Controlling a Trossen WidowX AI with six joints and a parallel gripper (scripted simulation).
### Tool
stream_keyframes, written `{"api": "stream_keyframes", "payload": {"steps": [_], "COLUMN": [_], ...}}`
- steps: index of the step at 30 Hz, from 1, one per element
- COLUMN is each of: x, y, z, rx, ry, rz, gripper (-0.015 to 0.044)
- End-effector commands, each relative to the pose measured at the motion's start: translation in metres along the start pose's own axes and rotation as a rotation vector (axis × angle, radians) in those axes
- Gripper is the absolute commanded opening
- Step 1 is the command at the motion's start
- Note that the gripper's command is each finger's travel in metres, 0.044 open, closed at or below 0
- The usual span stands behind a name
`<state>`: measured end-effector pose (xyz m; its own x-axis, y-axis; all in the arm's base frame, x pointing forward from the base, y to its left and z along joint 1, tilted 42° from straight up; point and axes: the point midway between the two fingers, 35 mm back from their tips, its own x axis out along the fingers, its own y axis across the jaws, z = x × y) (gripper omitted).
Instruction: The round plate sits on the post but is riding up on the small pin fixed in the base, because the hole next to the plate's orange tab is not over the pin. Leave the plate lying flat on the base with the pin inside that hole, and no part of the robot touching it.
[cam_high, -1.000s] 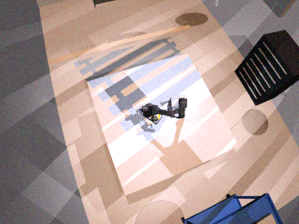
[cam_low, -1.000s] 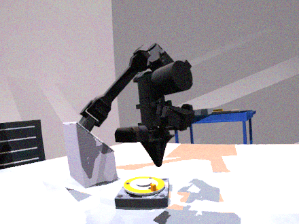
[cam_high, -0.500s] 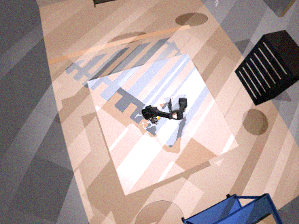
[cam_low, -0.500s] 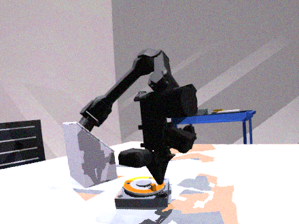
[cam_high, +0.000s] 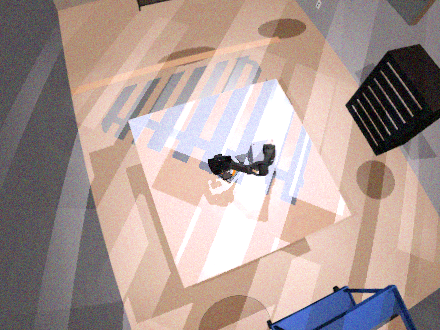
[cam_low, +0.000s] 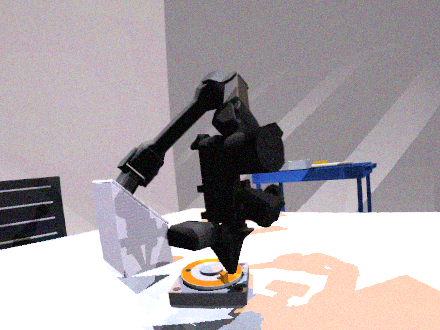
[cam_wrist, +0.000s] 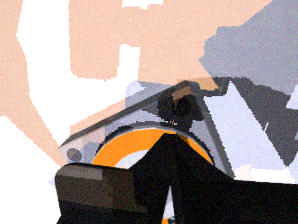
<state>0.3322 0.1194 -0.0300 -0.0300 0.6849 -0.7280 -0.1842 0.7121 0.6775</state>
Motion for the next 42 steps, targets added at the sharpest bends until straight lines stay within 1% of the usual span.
{"api": "stream_keyframes", "payload": {"steps": [1,42], "x": [0.0031,0.0032], "y": [-0.0068,-0.0138], "z": [-0.0015,-0.0061], "rx": [0.002,0.002], "ry": [0.008,0.008], "rz": [-0.015,-0.015], "gripper": [0.0,0.0]}}
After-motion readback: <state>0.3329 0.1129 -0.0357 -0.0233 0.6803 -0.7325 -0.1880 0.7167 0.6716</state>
